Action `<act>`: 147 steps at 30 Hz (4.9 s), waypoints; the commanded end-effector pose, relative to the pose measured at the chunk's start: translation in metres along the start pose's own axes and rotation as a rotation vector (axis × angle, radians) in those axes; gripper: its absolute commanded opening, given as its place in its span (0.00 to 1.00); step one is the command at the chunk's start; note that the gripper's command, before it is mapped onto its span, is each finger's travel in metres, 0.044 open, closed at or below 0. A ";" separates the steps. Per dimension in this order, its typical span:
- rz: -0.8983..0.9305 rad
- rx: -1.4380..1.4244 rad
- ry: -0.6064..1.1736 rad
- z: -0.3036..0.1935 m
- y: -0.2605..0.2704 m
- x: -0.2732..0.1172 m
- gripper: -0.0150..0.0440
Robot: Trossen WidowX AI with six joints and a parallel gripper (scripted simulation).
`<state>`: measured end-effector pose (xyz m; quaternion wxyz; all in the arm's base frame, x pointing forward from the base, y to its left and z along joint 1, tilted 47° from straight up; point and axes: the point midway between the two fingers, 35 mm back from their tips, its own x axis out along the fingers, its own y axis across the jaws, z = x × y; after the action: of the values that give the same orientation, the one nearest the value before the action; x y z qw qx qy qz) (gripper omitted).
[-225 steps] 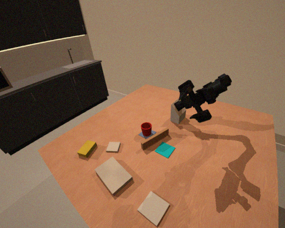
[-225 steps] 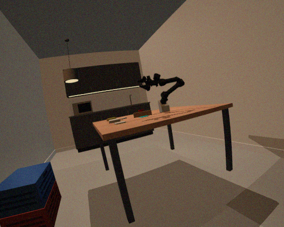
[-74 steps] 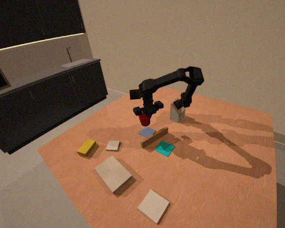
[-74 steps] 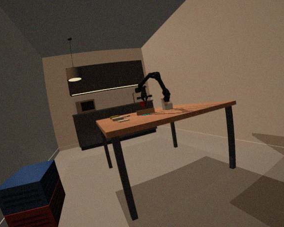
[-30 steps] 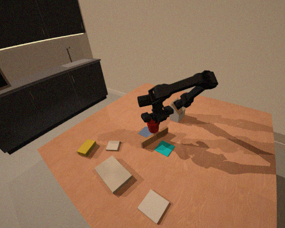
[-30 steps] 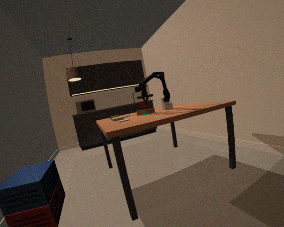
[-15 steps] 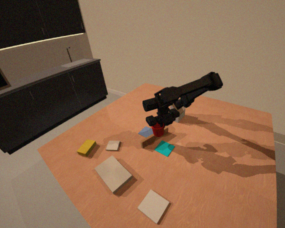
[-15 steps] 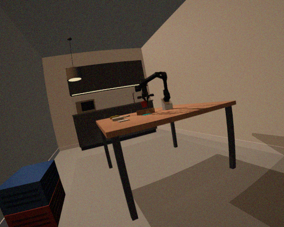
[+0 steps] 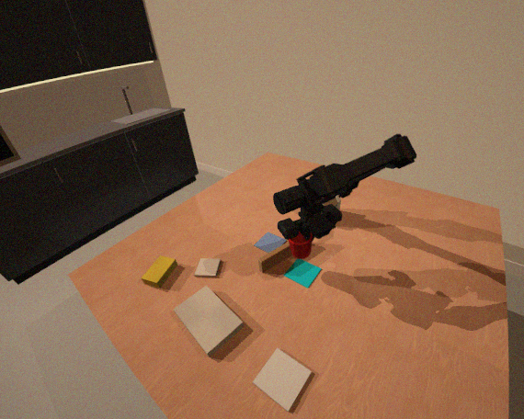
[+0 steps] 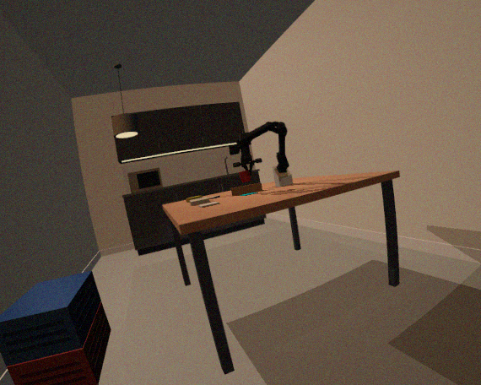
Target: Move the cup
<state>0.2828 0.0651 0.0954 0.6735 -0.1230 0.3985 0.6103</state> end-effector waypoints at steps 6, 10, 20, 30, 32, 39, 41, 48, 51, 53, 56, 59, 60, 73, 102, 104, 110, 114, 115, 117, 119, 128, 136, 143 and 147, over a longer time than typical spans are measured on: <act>-0.002 -0.002 -0.005 0.014 0.004 0.000 0.25; -0.003 -0.002 -0.005 0.013 0.004 0.005 0.25; -0.003 -0.003 -0.005 0.013 0.003 0.019 0.25; -0.003 -0.003 -0.005 0.014 0.003 0.033 0.25; -0.003 -0.003 -0.005 0.014 0.003 0.036 0.25; -0.003 -0.003 -0.005 0.014 0.003 0.046 0.25; -0.003 -0.003 -0.005 0.014 0.003 0.049 0.25; -0.003 -0.003 -0.006 0.014 0.003 0.059 0.25; -0.003 -0.003 -0.006 0.014 0.003 0.063 0.25; -0.002 -0.003 -0.006 0.014 0.003 0.066 0.25; -0.002 -0.003 -0.007 0.015 0.004 0.070 0.25; -0.002 -0.003 -0.007 0.015 0.004 0.074 0.25; -0.002 -0.003 -0.008 0.015 0.004 0.075 0.25; -0.004 -0.007 -0.005 0.015 0.004 0.074 0.25; -0.005 -0.006 -0.003 0.014 0.002 0.055 0.47; -0.005 -0.005 -0.003 0.014 0.002 0.053 0.47; -0.004 -0.005 -0.003 0.014 0.002 0.044 0.47; -0.004 -0.004 -0.004 0.014 0.002 0.038 0.47; -0.004 -0.004 -0.004 0.014 0.002 0.037 0.47; -0.004 -0.004 -0.004 0.014 0.002 0.034 0.47; -0.003 -0.003 -0.004 0.014 0.002 0.031 0.47; 0.000 0.002 -0.008 0.013 0.003 0.025 0.52; 0.000 0.002 -0.008 0.013 0.003 0.025 0.87; -0.003 0.001 -0.005 0.013 0.001 0.005 1.00; -0.003 0.000 -0.003 0.013 0.001 -0.010 1.00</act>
<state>0.2866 0.0755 0.1039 0.6755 -0.1199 0.3968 0.6098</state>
